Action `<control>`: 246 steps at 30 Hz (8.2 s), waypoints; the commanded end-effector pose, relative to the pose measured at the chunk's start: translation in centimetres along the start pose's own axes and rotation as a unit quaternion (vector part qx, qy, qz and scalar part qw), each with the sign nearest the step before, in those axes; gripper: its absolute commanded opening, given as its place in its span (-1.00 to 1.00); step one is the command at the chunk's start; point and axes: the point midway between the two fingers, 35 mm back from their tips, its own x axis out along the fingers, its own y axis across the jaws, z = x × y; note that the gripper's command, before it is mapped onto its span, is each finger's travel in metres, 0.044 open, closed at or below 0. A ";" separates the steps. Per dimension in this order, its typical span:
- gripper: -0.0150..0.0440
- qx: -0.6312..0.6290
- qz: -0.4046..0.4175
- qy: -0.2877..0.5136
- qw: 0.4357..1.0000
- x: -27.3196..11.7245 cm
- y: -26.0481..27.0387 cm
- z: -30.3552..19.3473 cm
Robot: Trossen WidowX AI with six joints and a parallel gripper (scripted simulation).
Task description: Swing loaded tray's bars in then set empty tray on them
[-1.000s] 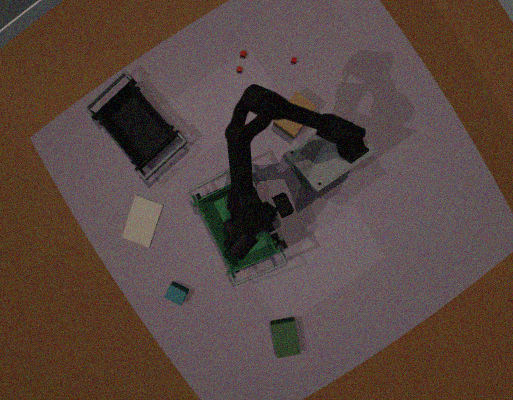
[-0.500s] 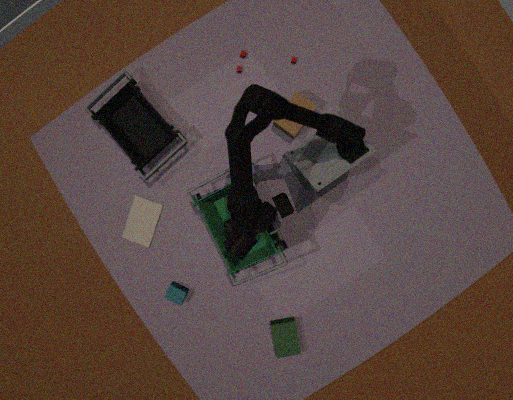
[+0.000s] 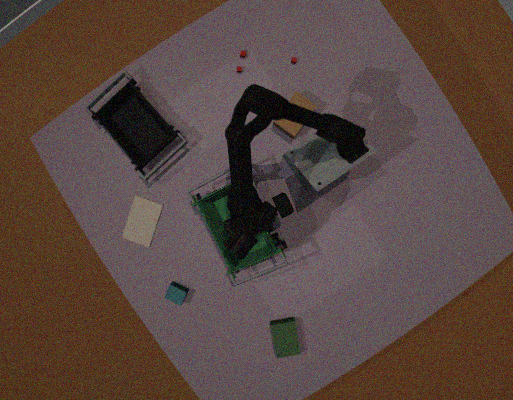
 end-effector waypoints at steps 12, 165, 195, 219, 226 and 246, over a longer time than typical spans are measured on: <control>-0.49 -0.002 -0.009 -0.001 1.000 0.4 -0.3 0.3; -0.49 -0.002 -0.009 -0.002 1.000 2.5 -1.2 0.3; -0.49 -0.002 -0.009 -0.002 1.000 2.5 -1.2 0.3; -0.49 -0.001 0.000 -0.001 1.000 2.3 -0.8 0.1; -0.49 -0.002 -0.009 -0.002 1.000 3.2 -1.4 0.3; -0.49 -0.002 -0.009 -0.002 1.000 3.2 -1.4 0.3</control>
